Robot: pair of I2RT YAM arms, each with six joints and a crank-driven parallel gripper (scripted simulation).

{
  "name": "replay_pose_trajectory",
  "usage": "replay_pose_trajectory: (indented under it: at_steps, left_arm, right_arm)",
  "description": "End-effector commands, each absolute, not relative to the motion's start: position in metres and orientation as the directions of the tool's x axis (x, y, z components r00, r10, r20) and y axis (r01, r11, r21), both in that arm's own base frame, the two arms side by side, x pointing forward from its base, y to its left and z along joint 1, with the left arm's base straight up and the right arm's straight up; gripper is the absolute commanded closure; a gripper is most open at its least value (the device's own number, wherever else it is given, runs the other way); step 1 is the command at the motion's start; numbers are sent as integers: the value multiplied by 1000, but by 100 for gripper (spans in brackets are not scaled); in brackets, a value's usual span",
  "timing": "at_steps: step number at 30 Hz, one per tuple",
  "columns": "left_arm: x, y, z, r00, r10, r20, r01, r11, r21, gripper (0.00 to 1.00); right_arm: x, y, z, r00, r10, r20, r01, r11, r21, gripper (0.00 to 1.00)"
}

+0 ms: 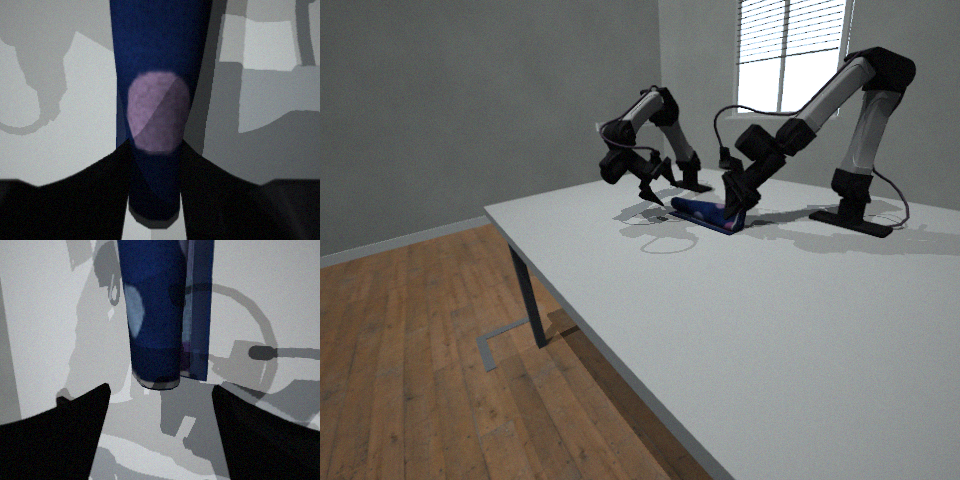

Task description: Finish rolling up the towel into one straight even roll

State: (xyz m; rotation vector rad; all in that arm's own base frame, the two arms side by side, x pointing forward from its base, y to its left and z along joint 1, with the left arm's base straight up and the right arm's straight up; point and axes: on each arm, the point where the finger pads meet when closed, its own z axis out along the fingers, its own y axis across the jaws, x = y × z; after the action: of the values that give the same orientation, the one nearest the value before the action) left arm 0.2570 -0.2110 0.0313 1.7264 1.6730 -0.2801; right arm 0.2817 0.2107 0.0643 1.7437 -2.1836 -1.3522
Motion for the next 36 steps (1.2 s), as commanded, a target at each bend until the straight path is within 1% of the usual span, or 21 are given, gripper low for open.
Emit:
replay_pose_trajectory:
  at_steps: [1,7,12,22,24,25,36]
  left_arm:
    - [263,-214,35,136,784,-606,938,94,333,65]
    - [263,-214,36,111,783,-613,952,94,293,65]
    - [263,-214,37,55,780,-623,974,95,205,65]
    - [263,-214,40,-114,772,-625,993,96,-62,65]
    - [263,-214,40,-114,772,-625,993,96,-62,65]
    - [263,-214,40,-133,771,-623,991,96,-92,65]
    - [263,-214,44,-335,762,-555,903,92,-419,65]
  right_arm:
    - [286,211,80,-314,-845,-433,-701,-101,706,15]
    - [286,211,80,-314,-845,-433,-701,-101,706,15]
    - [286,211,80,-314,-845,-433,-701,-101,706,15]
    - [286,211,80,-314,-845,-433,-701,-101,706,15]
    - [286,211,80,-314,-845,-433,-701,-101,706,15]
    - [286,211,80,-314,-845,-433,-701,-101,706,15]
    - [286,211,80,-314,-845,-433,-701,-101,706,15]
